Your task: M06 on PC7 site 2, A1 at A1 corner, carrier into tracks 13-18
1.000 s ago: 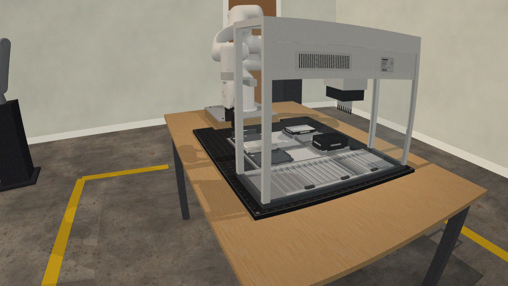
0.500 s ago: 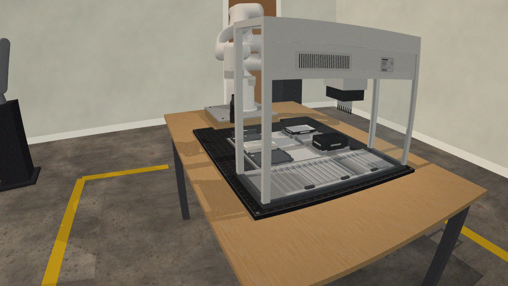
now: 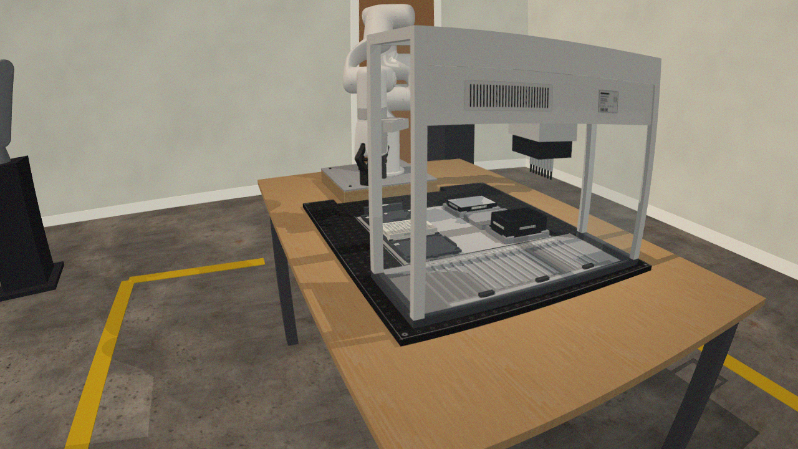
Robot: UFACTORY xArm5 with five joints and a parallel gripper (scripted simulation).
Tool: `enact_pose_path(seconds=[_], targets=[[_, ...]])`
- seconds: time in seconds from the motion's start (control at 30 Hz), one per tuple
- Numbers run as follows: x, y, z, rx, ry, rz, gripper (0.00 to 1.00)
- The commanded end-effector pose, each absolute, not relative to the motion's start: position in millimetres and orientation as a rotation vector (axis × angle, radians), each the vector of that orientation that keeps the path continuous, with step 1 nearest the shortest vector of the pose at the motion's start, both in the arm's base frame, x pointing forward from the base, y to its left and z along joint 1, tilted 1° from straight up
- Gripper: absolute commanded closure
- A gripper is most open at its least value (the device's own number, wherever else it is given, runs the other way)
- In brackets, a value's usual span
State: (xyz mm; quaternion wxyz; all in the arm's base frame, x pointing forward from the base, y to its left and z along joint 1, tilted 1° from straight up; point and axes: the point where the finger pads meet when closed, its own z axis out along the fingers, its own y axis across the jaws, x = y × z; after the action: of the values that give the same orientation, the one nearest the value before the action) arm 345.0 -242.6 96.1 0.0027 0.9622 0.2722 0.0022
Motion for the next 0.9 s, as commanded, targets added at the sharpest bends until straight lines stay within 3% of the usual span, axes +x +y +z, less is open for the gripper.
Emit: enact_pose_path(seconds=[0.0, 0.53, 0.87], targets=[[327.4, -228.6, 97.8, 3.067, 0.611, 0.022, 0.19], [273.4, -185.7, 96.5, 3.129, -0.114, 0.026, 0.19], [273.4, -185.7, 96.5, 3.120, -0.277, 0.027, 0.19]])
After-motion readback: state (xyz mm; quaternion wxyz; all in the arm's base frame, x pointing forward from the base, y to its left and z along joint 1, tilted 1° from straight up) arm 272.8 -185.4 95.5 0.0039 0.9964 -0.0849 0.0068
